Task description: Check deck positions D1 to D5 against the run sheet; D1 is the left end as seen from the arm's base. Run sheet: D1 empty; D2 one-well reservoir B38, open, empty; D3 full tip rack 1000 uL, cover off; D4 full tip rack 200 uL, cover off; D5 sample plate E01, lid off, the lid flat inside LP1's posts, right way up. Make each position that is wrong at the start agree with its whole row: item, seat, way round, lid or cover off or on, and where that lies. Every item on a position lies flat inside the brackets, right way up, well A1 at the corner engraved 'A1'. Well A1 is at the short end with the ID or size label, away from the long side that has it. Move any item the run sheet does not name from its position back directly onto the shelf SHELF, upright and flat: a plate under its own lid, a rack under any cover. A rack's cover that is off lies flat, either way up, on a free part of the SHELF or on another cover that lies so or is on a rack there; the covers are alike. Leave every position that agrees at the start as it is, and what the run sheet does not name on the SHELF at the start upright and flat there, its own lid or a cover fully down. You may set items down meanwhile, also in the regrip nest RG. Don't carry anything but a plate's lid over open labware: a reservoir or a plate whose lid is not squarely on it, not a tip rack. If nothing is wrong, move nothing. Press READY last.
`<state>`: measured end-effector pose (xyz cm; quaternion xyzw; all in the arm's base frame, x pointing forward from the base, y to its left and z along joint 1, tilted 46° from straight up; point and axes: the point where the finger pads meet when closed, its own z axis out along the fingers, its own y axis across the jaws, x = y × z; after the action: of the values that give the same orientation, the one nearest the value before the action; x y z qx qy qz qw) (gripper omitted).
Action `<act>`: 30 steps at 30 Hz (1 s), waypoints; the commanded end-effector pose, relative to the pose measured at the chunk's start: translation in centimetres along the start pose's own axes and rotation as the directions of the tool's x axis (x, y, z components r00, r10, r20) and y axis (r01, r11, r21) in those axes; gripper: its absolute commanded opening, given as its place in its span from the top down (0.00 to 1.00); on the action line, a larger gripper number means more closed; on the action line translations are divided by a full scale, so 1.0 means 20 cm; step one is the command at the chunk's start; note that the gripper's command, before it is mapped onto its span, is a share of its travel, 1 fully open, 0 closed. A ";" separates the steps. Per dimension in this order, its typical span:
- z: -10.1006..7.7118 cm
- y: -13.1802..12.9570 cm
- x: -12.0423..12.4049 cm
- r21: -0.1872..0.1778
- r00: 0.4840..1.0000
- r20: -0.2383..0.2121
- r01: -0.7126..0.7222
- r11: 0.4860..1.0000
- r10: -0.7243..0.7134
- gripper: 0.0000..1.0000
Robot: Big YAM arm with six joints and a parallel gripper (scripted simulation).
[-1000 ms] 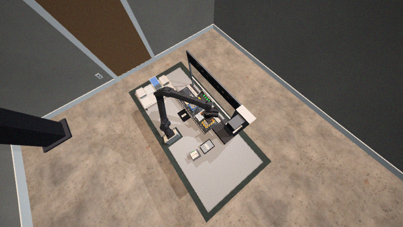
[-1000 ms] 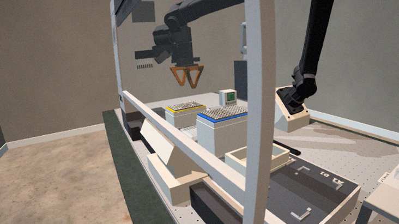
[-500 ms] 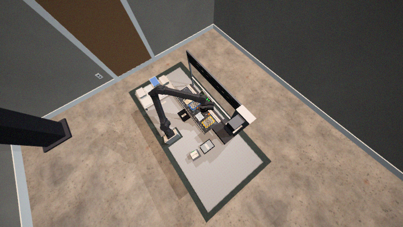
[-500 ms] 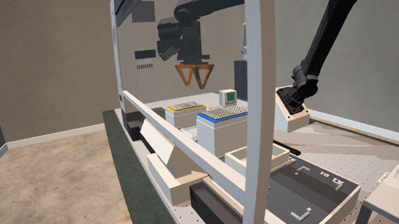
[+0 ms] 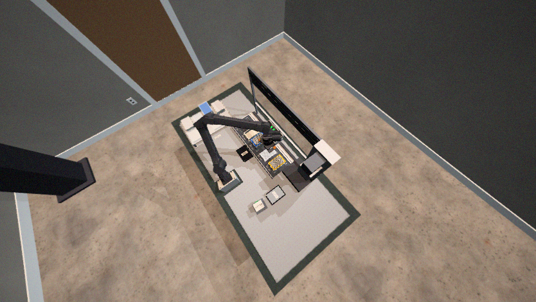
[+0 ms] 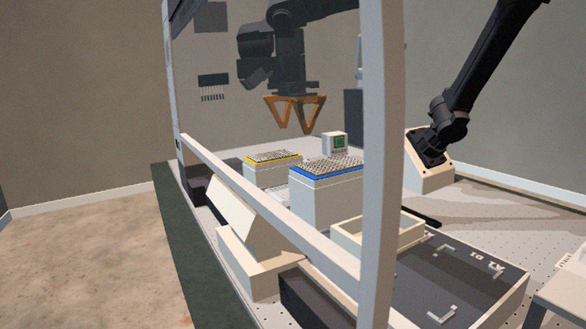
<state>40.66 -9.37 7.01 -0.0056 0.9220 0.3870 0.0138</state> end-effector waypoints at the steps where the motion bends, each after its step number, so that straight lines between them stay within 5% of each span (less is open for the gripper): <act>1: -0.08 -0.01 -0.04 0.015 0.999 0.032 -0.004 1.000 0.003 0.00; 30: -0.10 0.03 -0.01 0.008 0.999 0.034 -0.027 1.000 0.027 0.00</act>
<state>40.64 -9.34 7.02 -0.0017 0.9217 0.3878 0.0121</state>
